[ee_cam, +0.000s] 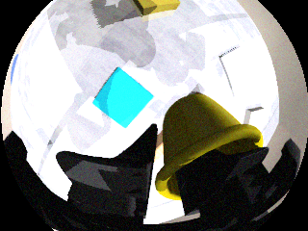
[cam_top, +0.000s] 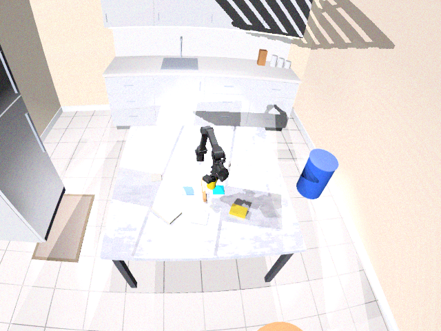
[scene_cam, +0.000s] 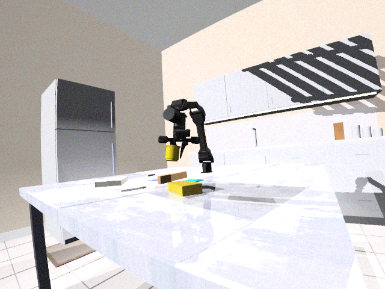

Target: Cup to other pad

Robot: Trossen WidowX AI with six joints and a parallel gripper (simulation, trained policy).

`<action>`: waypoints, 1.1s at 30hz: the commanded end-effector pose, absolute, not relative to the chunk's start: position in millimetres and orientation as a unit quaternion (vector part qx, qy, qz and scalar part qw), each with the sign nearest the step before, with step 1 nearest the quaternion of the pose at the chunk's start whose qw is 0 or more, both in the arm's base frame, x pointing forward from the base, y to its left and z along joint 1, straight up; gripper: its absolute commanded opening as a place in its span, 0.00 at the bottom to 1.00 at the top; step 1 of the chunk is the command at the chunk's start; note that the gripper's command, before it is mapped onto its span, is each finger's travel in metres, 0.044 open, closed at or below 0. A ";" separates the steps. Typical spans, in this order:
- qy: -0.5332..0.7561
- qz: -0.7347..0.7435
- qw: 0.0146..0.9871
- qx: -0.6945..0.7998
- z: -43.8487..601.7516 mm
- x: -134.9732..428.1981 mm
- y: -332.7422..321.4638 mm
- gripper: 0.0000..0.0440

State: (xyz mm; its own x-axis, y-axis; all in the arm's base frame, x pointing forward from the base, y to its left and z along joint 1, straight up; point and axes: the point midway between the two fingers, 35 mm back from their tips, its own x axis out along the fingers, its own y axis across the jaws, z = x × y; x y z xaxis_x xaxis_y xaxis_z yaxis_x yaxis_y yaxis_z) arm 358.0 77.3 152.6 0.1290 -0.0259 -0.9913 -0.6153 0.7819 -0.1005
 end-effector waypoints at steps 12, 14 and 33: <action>0.609 0.219 0.717 -0.259 138.1 347.3 135.0 0.00; 0.609 0.217 0.717 -0.259 133.1 345.4 138.4 0.00; 0.621 0.195 0.718 -0.244 80.5 325.2 148.3 0.01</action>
